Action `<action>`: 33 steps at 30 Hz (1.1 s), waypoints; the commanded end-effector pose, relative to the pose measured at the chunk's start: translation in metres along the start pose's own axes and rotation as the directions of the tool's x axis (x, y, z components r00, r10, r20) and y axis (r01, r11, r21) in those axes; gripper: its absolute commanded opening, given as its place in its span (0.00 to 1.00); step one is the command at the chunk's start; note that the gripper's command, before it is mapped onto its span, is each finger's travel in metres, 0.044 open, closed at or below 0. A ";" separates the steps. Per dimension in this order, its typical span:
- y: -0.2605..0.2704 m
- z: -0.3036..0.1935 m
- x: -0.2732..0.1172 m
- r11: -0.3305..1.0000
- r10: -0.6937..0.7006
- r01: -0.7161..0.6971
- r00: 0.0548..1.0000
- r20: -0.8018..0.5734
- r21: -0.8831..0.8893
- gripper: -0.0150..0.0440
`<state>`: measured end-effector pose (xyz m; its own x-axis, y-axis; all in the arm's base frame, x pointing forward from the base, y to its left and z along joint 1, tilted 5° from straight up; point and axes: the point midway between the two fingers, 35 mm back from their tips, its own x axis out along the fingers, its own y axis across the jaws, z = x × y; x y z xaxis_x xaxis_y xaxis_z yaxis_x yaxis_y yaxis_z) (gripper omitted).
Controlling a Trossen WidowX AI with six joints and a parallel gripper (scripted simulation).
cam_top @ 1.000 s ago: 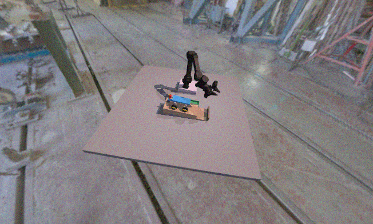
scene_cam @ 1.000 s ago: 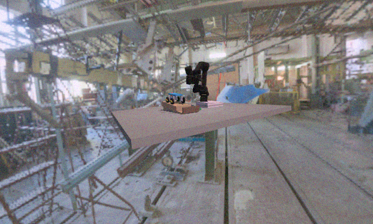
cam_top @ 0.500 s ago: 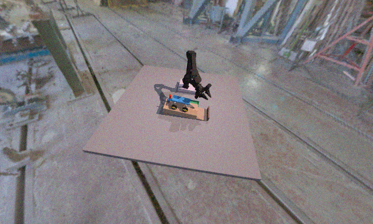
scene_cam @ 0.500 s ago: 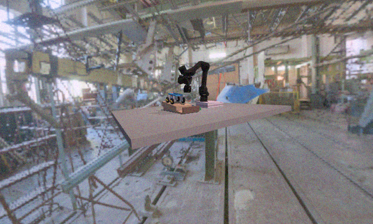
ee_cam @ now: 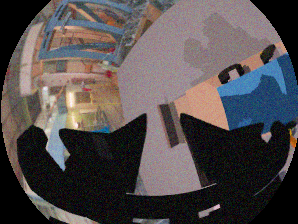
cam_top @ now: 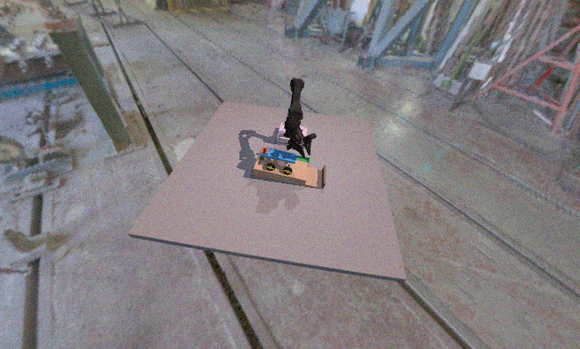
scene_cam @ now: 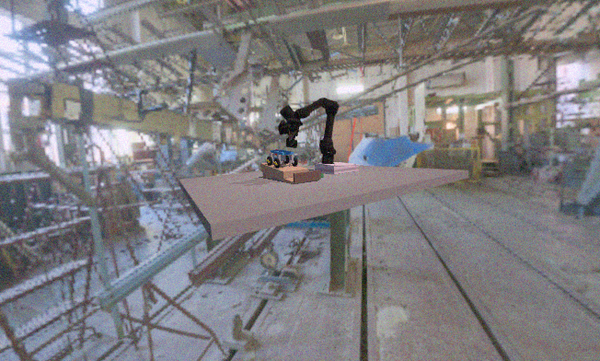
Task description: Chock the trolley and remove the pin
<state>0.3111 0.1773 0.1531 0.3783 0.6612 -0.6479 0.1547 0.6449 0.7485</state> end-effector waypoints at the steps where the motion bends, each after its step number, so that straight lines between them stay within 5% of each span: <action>1: -0.016 0.016 -0.017 0.997 -0.078 0.079 0.995 0.064 -0.010 0.58; 21: -0.118 0.076 -0.113 0.883 -0.469 0.452 0.841 0.271 0.125 0.58; 33: -0.188 0.063 -0.152 0.737 -0.656 0.593 0.742 0.136 0.323 0.58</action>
<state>0.2953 -0.0538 0.1296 0.3785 0.0382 -0.9248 0.5832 0.7661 0.2703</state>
